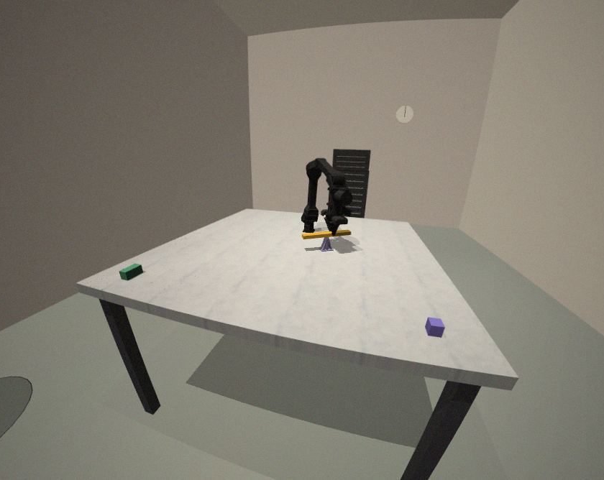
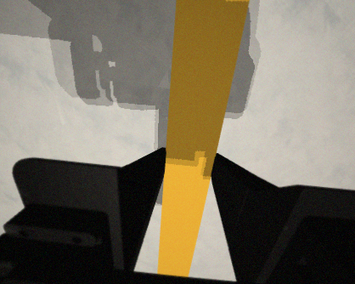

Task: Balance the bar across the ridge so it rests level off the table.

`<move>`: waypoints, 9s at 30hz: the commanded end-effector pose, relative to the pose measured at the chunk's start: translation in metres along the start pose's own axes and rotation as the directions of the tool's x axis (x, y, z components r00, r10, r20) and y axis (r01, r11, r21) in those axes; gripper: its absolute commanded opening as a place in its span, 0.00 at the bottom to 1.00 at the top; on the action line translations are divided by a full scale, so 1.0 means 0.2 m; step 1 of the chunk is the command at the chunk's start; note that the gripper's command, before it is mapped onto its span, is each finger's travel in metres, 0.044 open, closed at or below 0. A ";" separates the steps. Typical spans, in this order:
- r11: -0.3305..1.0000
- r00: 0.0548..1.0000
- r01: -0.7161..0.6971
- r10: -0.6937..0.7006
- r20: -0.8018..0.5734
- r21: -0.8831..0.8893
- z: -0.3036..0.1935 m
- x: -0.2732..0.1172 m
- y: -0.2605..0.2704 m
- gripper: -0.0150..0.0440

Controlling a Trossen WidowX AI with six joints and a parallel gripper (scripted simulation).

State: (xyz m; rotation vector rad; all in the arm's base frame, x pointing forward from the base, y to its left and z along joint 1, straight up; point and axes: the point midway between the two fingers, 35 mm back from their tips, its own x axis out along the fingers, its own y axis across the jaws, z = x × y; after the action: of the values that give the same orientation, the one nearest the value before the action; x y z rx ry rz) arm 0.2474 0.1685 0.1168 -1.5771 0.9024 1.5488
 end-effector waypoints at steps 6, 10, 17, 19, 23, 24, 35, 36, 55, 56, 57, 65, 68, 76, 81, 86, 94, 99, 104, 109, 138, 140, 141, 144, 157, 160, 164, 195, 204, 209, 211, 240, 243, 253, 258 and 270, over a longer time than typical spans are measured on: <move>1.000 1.000 0.000 0.000 0.004 -0.004 0.00 0.01 0.00 0.25; 1.000 1.000 0.000 0.000 0.004 -0.004 0.00 0.01 0.00 0.25; 1.000 1.000 0.000 0.000 0.004 -0.004 0.00 0.02 0.00 0.25; 1.000 1.000 0.000 0.000 0.004 -0.004 0.00 0.02 0.00 0.25; 1.000 1.000 0.000 0.000 0.004 -0.004 0.00 0.01 0.00 0.25; 1.000 1.000 0.000 0.000 0.004 -0.004 0.01 0.01 0.00 0.25; 1.000 1.000 0.000 0.000 0.004 -0.004 0.01 0.01 0.00 0.25; 1.000 1.000 0.000 0.000 0.004 -0.004 0.01 0.01 0.00 0.25; 1.000 1.000 0.000 0.000 0.004 -0.004 0.01 0.01 0.00 0.25; 1.000 1.000 0.000 0.000 0.004 -0.004 0.01 0.00 0.00 0.25; 1.000 1.000 0.000 0.000 0.004 -0.004 0.01 0.00 0.00 0.25; 1.000 1.000 0.000 0.000 0.004 -0.004 0.01 0.00 0.00 0.25; 1.000 1.000 0.000 0.000 0.004 -0.004 0.01 0.00 0.00 0.25; 1.000 1.000 0.000 0.000 0.004 -0.004 0.01 0.00 0.00 0.25; 1.000 1.000 0.000 0.000 0.004 -0.004 0.01 0.00 0.00 0.25; 1.000 1.000 0.000 0.000 0.004 -0.004 0.01 0.00 0.00 0.25; 1.000 1.000 0.000 0.000 0.004 -0.004 0.01 0.00 0.00 0.25; 1.000 1.000 0.000 0.000 0.004 -0.004 0.01 0.00 0.00 0.25; 1.000 1.000 0.000 0.000 0.004 -0.004 0.01 0.00 0.00 0.25; 1.000 1.000 0.000 0.000 0.004 -0.004 0.01 0.00 0.00 0.25; 1.000 1.000 0.000 0.000 0.004 -0.004 0.01 0.00 0.00 0.25; 1.000 1.000 0.000 0.000 0.004 -0.004 0.01 0.00 0.00 0.25; 1.000 1.000 0.000 0.000 0.004 -0.004 0.01 0.00 0.00 0.25; 1.000 1.000 0.000 0.000 0.004 -0.004 0.01 0.00 0.00 0.25; 1.000 1.000 0.000 0.000 0.004 -0.004 0.01 -0.01 0.00 0.25; 1.000 1.000 0.000 0.000 0.004 -0.004 0.01 -0.01 0.00 0.25; 1.000 1.000 0.000 0.000 0.004 -0.004 0.01 -0.01 0.00 0.25; 1.000 1.000 0.002 -0.002 0.000 -0.002 0.00 0.00 0.00 0.25; 1.000 1.000 0.002 -0.002 0.000 -0.002 0.00 0.00 0.00 0.25; 1.000 1.000 0.002 -0.002 0.000 -0.002 0.00 0.00 0.00 0.39; 1.000 1.000 0.002 -0.002 0.000 -0.002 0.00 0.00 0.00 0.48; 1.000 1.000 0.002 -0.002 0.000 -0.002 0.00 0.00 0.00 0.54; 1.000 1.000 0.002 -0.002 0.000 -0.002 0.00 0.00 0.00 0.54; 1.000 1.000 0.002 -0.002 0.000 -0.002 0.00 0.00 0.00 0.55; 1.000 1.000 0.002 -0.002 0.000 -0.002 0.00 0.00 0.00 0.57; 1.000 1.000 0.002 -0.002 0.000 -0.002 0.00 0.00 0.00 0.66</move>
State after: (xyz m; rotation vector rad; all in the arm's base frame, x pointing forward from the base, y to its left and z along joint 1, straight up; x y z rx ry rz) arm 0.2478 0.1696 0.1176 -1.5787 0.8990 1.5493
